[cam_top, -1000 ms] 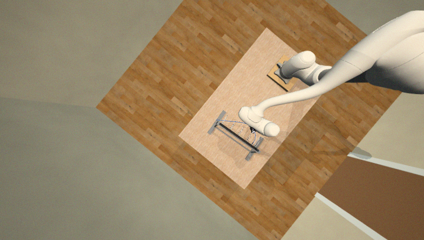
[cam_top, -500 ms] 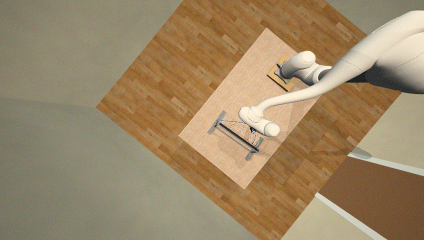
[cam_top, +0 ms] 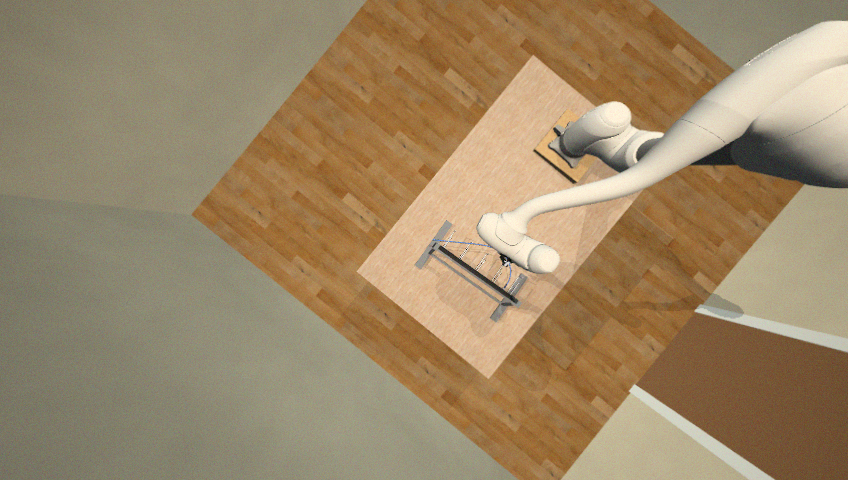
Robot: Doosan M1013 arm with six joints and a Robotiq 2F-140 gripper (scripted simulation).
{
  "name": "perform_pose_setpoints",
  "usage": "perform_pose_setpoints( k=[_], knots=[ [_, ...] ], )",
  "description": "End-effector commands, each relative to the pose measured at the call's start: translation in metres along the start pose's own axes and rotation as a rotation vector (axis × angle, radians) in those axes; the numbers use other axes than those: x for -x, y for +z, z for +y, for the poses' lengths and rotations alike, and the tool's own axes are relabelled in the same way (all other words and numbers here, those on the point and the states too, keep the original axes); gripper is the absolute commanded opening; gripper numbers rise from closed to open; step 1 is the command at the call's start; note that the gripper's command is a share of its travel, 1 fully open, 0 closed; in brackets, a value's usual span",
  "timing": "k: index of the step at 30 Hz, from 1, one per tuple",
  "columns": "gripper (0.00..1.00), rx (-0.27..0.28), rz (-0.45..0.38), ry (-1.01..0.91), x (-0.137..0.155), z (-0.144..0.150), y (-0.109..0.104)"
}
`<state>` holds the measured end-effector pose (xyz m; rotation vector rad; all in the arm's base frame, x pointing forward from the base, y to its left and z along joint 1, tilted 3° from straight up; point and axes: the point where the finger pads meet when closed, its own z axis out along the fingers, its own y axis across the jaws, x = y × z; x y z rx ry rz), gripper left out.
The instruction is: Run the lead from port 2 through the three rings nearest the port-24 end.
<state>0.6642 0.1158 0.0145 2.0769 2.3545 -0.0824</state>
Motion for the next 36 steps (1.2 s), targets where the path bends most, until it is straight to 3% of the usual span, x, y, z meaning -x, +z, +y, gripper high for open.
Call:
perform_pose_setpoints(
  k=[1,15,36],
  knots=[
    [0.00,0.000,0.000,0.000,0.000,0.000,-0.001],
    [0.00,0.000,0.000,0.000,0.000,0.000,-0.015],
    [0.00,0.000,0.000,0.000,0.000,0.000,-0.062]
  ],
)
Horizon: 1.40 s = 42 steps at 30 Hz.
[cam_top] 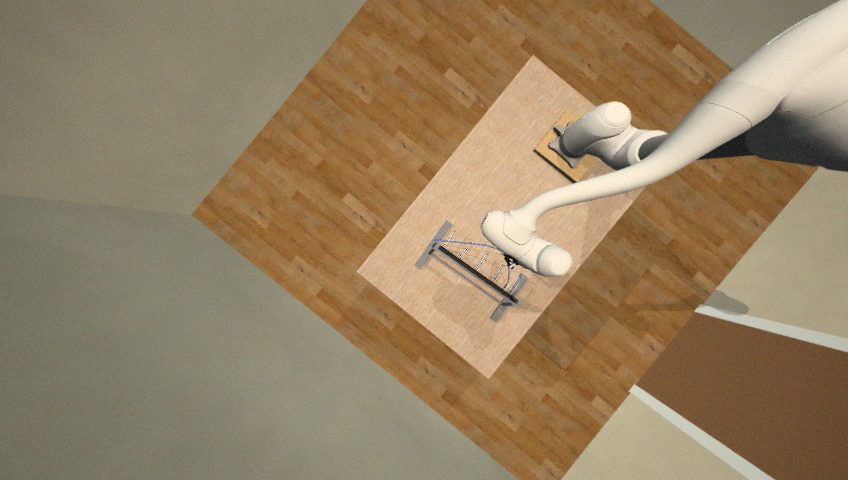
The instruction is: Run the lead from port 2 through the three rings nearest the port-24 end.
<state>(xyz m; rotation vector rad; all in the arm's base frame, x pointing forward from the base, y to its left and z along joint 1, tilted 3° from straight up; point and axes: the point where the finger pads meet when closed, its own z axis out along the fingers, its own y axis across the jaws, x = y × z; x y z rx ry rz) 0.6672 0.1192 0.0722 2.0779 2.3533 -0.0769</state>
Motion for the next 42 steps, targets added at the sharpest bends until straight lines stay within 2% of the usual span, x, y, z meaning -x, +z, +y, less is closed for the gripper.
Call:
perform_pose_setpoints(
  k=[1,11,25,28,30,32,34,42],
  knots=[
    [0.00,-0.003,-0.002,-0.001,0.001,-0.001,-0.007],
    [0.00,-0.003,-0.002,-0.001,0.001,-0.001,-0.024],
    [0.00,-0.003,-0.002,-0.001,0.001,0.000,-0.028],
    [0.00,-0.003,-0.002,-0.009,0.004,0.026,-0.029],
    [0.00,-0.003,-0.002,-0.009,0.004,0.026,-0.029],
    [0.00,-0.003,-0.002,-0.017,0.007,0.052,-0.029],
    [0.00,-0.003,-0.002,-0.021,0.009,0.065,-0.028],
    [0.00,-0.003,-0.002,-0.021,0.009,0.066,-0.028]
  ],
)
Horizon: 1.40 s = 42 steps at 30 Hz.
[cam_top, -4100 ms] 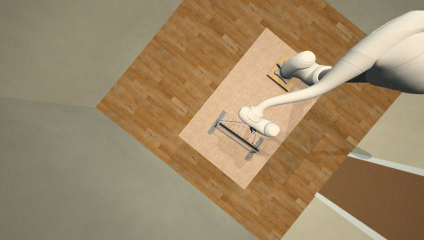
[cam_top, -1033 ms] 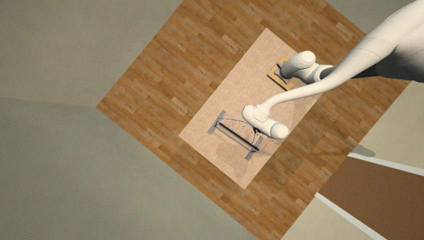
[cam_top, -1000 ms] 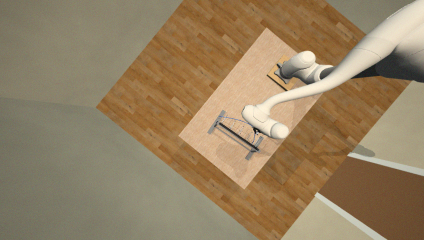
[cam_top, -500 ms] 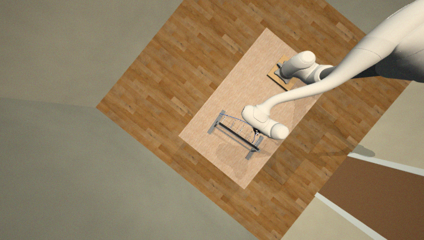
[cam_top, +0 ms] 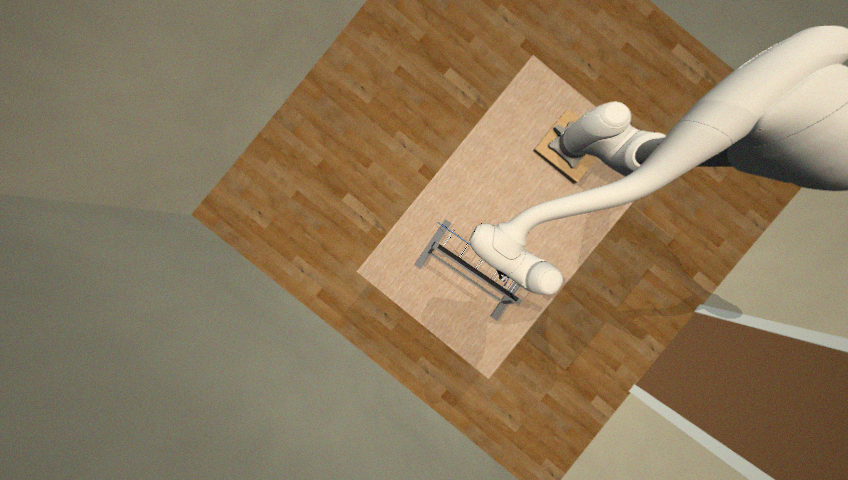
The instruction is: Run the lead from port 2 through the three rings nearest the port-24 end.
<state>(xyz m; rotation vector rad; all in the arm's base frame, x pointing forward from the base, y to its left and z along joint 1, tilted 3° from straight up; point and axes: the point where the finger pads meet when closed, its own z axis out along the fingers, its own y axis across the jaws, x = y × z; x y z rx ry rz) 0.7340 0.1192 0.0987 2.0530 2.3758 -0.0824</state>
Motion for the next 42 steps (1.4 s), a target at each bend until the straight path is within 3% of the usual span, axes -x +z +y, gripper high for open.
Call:
perform_pose_setpoints(
  k=[1,42],
  knots=[
    [0.00,0.000,0.000,0.000,0.0001,0.0004,0.0004],
    [0.00,0.000,0.000,-0.018,0.0073,-0.0059,0.0003]
  ],
)
